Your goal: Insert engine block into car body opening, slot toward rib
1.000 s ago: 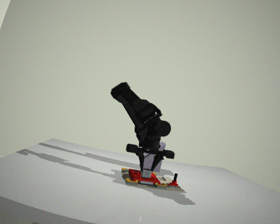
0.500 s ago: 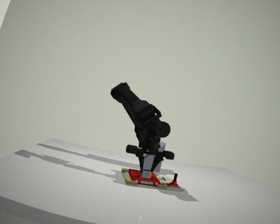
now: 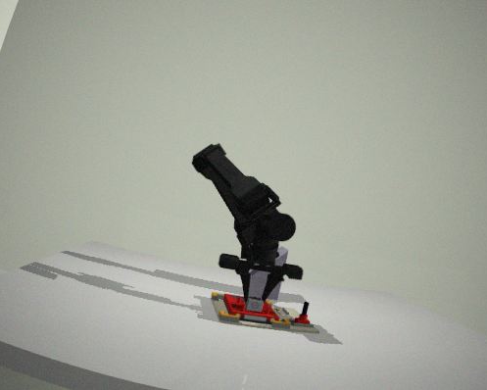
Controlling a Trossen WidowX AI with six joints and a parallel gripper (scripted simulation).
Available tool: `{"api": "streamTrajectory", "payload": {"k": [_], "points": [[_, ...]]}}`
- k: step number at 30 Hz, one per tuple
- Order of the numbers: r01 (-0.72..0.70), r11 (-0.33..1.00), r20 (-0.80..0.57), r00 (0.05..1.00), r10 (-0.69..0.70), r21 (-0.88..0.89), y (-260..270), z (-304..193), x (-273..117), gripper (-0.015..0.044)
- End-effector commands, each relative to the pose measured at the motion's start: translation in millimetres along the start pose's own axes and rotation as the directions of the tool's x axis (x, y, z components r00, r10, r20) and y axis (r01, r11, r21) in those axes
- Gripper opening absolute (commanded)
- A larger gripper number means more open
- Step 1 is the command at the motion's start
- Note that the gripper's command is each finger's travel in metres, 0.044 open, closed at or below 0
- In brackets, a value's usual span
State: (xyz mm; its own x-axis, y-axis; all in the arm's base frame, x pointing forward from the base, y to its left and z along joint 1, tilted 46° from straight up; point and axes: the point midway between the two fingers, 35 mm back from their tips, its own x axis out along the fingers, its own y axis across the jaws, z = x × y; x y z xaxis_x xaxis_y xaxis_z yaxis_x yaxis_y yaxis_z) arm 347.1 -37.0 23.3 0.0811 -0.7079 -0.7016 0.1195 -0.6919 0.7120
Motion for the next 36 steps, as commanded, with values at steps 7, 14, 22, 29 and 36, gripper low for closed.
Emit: {"api": "streamTrajectory", "payload": {"k": [7,14,22,29,36], "points": [[0.0,1.0,0.0,1.0,0.0,0.0,0.0,0.0,0.3,0.0317],[0.0,1.0,0.0,1.0,0.0,0.0,0.0,0.0,0.3,0.044],[0.0,1.0,0.0,1.0,0.0,0.0,0.0,0.0,0.3,0.044],[-0.002,1.0,-0.001,1.0,0.002,-0.003,-0.5,1.3,-14.1,0.044],[-0.002,1.0,-0.001,1.0,0.002,-0.003,-0.5,1.3,-14.1,0.0335]]}}
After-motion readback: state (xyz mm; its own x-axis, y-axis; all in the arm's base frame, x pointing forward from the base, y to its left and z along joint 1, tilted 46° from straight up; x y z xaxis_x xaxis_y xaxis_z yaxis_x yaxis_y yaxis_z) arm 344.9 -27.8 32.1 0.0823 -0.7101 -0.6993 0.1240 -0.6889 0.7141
